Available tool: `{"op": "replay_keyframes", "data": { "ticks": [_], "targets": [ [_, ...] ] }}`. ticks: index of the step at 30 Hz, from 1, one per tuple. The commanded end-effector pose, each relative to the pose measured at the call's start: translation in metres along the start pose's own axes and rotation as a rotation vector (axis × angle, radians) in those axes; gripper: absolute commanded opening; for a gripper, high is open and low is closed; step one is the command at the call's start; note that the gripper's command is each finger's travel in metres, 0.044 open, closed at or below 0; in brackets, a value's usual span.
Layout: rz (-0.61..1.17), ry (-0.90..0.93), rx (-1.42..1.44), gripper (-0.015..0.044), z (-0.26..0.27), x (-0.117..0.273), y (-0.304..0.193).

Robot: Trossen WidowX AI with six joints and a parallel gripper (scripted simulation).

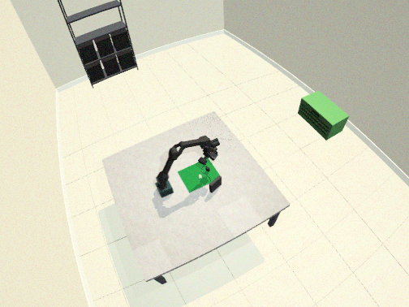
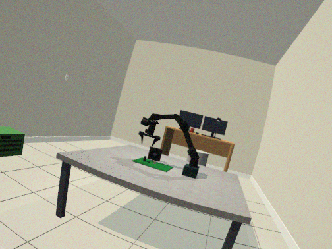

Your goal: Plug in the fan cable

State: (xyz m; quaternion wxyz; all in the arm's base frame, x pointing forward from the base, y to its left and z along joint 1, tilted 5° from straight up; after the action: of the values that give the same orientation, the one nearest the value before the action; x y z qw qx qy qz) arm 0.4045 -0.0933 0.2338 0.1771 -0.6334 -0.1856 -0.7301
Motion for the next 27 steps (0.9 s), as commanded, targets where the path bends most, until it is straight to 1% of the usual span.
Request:
{"op": "replay_keyframes", "data": {
  "ticks": [1,4,12,27],
  "targets": [
    [0.027,-0.022,0.002,0.044,-0.002,-0.048,-0.002],
    [0.027,-0.022,0.002,0.044,-0.005,-0.075,-0.005],
    [0.027,-0.022,0.002,0.044,-0.005,-0.081,-0.005],
    [0.027,-0.022,0.002,0.044,-0.005,-0.106,-0.005]
  ]
}}
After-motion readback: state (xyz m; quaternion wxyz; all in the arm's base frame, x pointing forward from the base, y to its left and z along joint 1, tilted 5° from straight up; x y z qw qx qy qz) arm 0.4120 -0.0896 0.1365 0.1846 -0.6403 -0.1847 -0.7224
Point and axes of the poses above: the point midway between the two fingers, 35 mm back from their tips, its own x axis back along the fingers, its own z axis across the jaws, y = z × x, the point moved 10 cm from there along x, back along the fingers, and after that the axes turned 15 degrees about x, right-handed, at the moved point
